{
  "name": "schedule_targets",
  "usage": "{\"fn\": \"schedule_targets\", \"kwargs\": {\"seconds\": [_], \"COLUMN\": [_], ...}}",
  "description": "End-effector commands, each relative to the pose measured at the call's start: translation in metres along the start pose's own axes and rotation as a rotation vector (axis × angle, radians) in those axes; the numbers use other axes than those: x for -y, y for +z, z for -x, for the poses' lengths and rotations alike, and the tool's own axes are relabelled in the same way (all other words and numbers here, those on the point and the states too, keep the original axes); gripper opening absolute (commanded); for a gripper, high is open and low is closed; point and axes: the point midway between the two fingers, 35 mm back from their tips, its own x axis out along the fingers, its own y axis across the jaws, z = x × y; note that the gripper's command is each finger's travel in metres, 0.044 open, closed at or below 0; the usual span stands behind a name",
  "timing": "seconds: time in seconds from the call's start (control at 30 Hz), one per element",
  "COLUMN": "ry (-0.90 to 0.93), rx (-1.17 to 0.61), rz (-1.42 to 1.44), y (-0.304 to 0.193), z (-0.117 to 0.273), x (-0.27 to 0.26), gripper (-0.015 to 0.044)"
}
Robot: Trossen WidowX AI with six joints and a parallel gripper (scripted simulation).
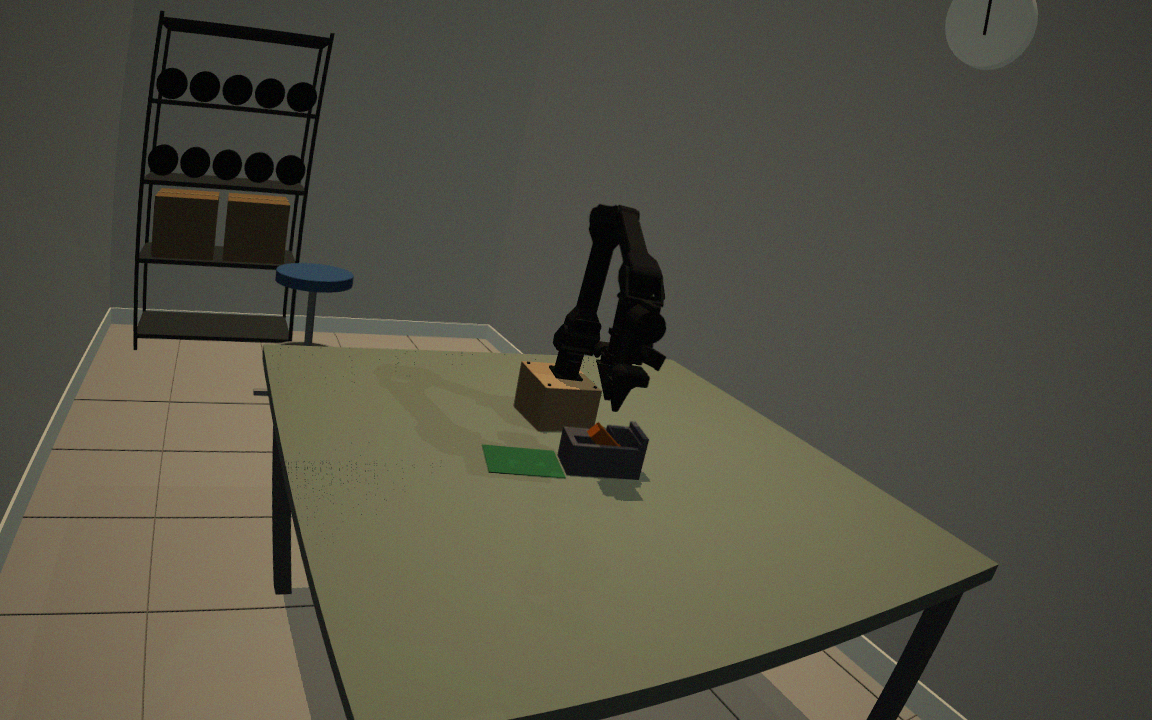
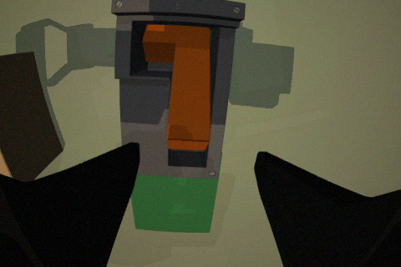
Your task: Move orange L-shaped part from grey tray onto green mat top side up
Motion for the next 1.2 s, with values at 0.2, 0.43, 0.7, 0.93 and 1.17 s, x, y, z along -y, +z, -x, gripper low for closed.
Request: {"fn": "schedule_targets", "kwargs": {"seconds": [0.2, 0.43, 0.7, 0.93, 1.17], "ry": [0.009, 0.009, 0.009, 0.009, 0.010], "rx": [0.004, 0.004, 0.004, 0.004, 0.004], "rz": [0.022, 0.022, 0.022, 0.022, 0.022], "y": [0.000, 0.000, 0.000, 0.000, 0.000], "z": [-0.028, -0.038, -0.051, -0.062, -0.074], "x": [-0.002, -0.001, -0.001, -0.002, -0.002], "gripper": [0.0280, 0.0280, 0.0280, 0.0280, 0.0280]}}
